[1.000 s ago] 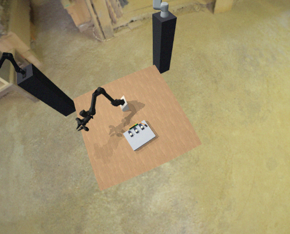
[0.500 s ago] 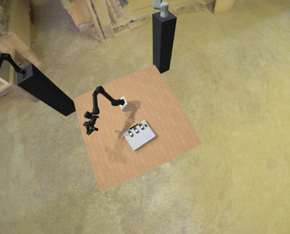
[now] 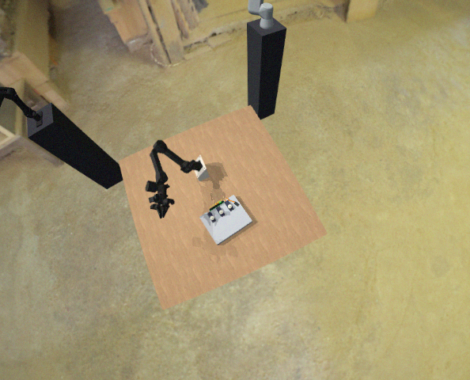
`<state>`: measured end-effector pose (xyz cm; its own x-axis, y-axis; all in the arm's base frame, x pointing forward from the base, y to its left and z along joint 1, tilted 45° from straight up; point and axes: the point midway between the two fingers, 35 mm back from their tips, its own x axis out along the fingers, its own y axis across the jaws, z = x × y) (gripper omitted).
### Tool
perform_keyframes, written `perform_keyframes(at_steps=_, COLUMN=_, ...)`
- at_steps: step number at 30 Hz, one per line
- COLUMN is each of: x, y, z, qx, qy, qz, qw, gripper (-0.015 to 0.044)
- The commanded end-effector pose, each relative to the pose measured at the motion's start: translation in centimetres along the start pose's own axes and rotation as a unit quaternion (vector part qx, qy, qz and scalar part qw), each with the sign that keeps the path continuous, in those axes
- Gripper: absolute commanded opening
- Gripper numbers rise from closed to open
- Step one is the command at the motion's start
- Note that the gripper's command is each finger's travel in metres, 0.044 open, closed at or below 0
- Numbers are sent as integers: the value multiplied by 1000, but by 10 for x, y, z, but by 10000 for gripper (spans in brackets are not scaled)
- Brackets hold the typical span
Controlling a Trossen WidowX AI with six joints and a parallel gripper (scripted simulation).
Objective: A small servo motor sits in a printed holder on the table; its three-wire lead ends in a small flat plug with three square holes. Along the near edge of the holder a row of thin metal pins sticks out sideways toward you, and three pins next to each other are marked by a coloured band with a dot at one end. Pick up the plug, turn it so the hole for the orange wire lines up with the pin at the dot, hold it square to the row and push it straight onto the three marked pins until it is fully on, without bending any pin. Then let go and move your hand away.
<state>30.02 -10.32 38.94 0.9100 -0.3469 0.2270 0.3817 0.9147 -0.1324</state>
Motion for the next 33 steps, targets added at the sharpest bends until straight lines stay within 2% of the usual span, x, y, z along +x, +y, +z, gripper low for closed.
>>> perform_keyframes(at_steps=1, x=-7, y=31, z=-12, qx=29, qy=16, qz=53, qw=998, gripper=115)
perform_keyframes(at_steps=10, x=-35, y=108, z=-41, qx=92, qy=73, qz=183, qw=976, gripper=115)
perform_keyframes(at_steps=23, x=1, y=150, z=-117, qx=56, qy=262, qz=170, qw=948, gripper=115)
perform_keyframes(at_steps=33, x=10, y=185, z=-189, qx=-7, qy=407, qz=152, qw=901, gripper=115)
